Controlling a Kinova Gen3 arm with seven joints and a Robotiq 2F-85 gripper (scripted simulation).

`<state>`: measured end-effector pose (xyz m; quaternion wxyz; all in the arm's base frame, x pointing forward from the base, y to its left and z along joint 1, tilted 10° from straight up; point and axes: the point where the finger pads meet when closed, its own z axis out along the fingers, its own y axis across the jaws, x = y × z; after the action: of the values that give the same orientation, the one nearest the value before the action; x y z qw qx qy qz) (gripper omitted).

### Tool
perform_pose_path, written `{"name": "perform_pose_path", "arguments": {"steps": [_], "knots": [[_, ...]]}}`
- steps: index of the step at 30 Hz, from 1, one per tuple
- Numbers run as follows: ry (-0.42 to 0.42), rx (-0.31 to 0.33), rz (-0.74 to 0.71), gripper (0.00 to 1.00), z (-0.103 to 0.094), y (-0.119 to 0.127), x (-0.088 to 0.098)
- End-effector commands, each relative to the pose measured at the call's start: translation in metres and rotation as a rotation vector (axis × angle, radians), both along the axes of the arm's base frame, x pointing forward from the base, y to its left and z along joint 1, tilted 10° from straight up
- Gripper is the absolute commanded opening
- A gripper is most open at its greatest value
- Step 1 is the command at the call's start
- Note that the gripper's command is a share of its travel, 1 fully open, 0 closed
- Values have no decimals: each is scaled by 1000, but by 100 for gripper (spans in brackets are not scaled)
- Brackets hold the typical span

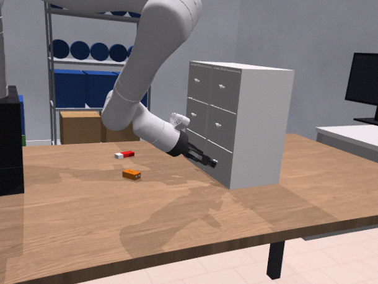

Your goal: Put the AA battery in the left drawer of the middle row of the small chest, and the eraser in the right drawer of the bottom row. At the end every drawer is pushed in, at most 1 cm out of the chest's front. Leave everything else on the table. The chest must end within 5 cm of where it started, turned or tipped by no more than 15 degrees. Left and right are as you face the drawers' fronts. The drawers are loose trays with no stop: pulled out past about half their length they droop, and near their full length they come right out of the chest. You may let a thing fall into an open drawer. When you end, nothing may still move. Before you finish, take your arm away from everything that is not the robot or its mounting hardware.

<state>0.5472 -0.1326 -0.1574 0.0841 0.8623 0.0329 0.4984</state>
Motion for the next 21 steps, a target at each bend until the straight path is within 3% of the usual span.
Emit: {"name": "perform_pose_path", "arguments": {"steps": [1,21], "knots": [[-4,-3,2,33,2,0,3],[-4,-3,2,33,2,0,8]]}}
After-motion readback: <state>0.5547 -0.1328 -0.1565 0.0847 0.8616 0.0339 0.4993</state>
